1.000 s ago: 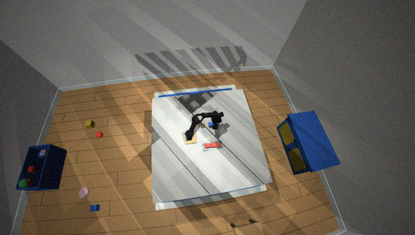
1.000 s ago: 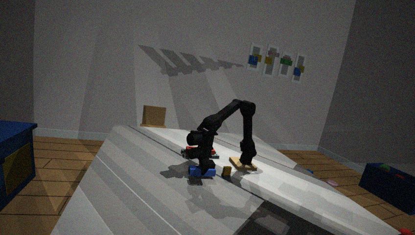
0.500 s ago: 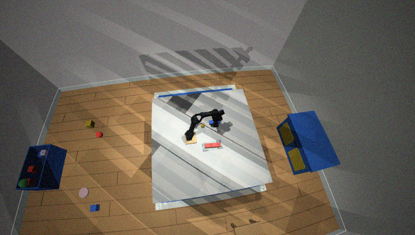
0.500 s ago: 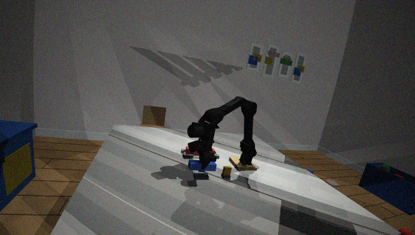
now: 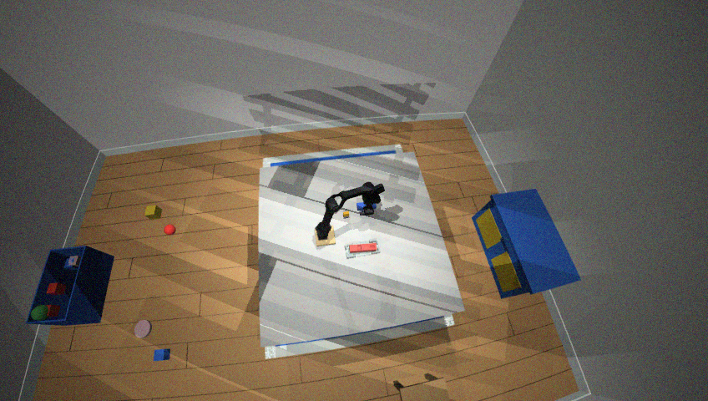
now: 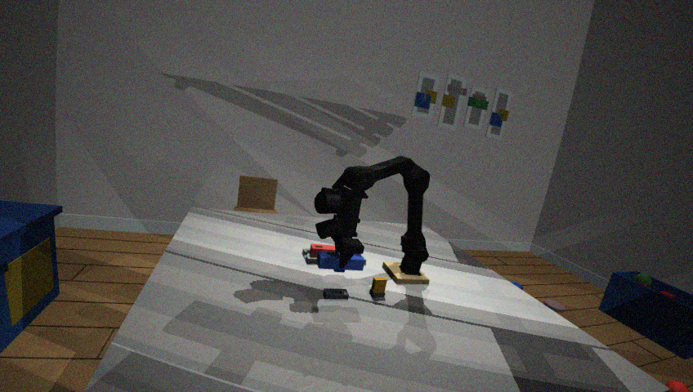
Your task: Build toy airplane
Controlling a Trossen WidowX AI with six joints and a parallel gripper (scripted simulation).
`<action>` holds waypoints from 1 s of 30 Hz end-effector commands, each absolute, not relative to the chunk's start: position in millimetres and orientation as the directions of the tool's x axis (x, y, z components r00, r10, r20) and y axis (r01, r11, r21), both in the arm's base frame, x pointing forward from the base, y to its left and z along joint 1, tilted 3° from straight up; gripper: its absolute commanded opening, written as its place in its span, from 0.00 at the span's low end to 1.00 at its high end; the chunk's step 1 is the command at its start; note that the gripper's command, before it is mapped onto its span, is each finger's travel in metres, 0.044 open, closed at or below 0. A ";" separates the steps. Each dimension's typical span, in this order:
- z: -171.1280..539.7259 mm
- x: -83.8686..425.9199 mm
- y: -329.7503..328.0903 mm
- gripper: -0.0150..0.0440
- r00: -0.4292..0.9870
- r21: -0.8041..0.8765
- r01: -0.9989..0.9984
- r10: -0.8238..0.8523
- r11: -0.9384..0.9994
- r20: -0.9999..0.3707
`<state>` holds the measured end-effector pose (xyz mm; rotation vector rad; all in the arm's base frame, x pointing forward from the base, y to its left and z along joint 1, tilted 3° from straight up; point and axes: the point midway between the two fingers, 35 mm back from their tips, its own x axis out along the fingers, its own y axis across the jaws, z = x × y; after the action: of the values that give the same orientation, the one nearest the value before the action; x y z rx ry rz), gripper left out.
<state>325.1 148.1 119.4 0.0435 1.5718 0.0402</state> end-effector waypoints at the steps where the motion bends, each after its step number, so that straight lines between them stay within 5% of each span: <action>1: 135.5 324.8 145.0 0.25 -0.001 0.044 0.002 0.044 0.999 -0.999; 14: 161.2 320.4 137.4 0.25 -0.013 0.030 -0.002 0.030 1.000 -0.999; 30: 153.7 326.2 86.0 0.25 -0.010 0.026 -0.264 0.024 0.964 -1.000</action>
<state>325.8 99.3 155.5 -0.1391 1.5745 0.1864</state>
